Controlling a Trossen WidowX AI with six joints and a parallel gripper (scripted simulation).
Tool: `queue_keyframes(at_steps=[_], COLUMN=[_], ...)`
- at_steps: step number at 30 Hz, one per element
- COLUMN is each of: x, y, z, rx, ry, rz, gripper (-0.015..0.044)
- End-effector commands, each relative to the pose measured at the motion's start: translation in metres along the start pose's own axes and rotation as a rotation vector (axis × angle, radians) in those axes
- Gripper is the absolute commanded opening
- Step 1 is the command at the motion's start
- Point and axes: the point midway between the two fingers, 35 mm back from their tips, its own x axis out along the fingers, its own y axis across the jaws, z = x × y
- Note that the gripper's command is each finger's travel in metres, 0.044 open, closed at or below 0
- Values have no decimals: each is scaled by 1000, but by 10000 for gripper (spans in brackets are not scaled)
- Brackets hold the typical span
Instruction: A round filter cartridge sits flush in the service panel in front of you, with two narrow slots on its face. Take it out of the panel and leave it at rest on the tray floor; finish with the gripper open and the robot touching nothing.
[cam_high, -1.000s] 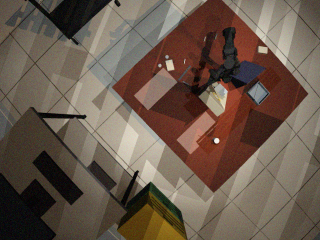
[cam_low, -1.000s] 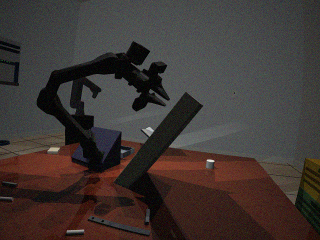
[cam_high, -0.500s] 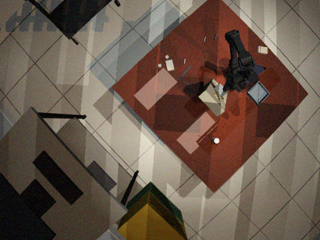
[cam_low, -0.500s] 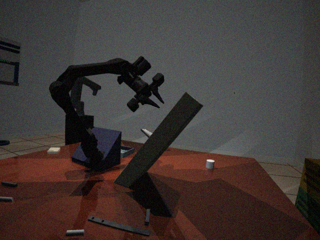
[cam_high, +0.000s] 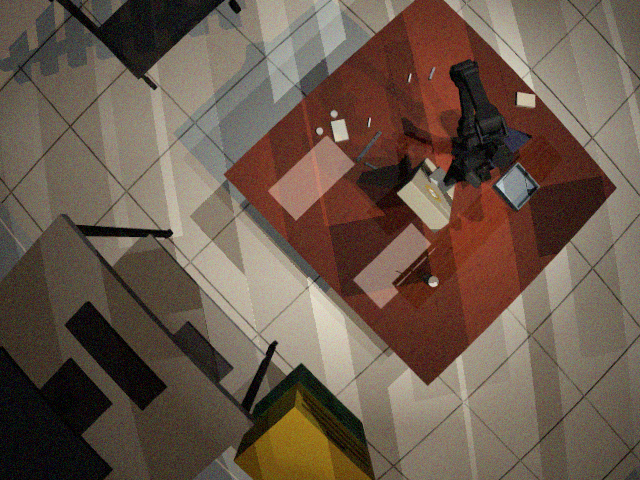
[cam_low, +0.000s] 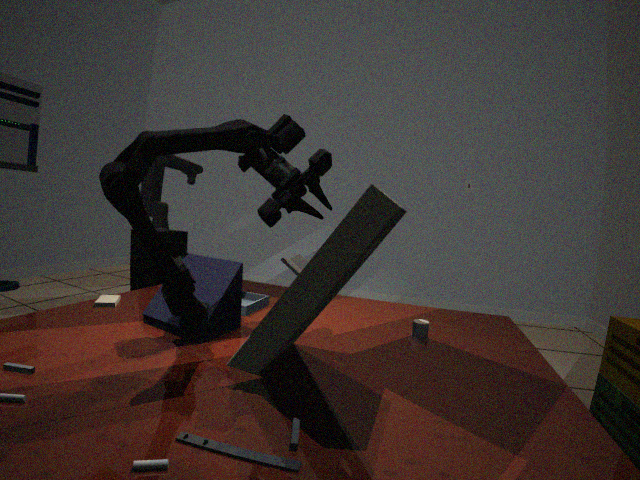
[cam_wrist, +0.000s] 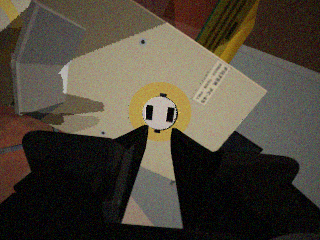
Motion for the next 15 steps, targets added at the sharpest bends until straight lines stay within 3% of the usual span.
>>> queue_keyframes(at_steps=[1,15], x=[7,30], y=[0,0], z=[1,0], rx=[-5,-4], ry=[-4,-2], rz=[0,-1], gripper=[104,104])
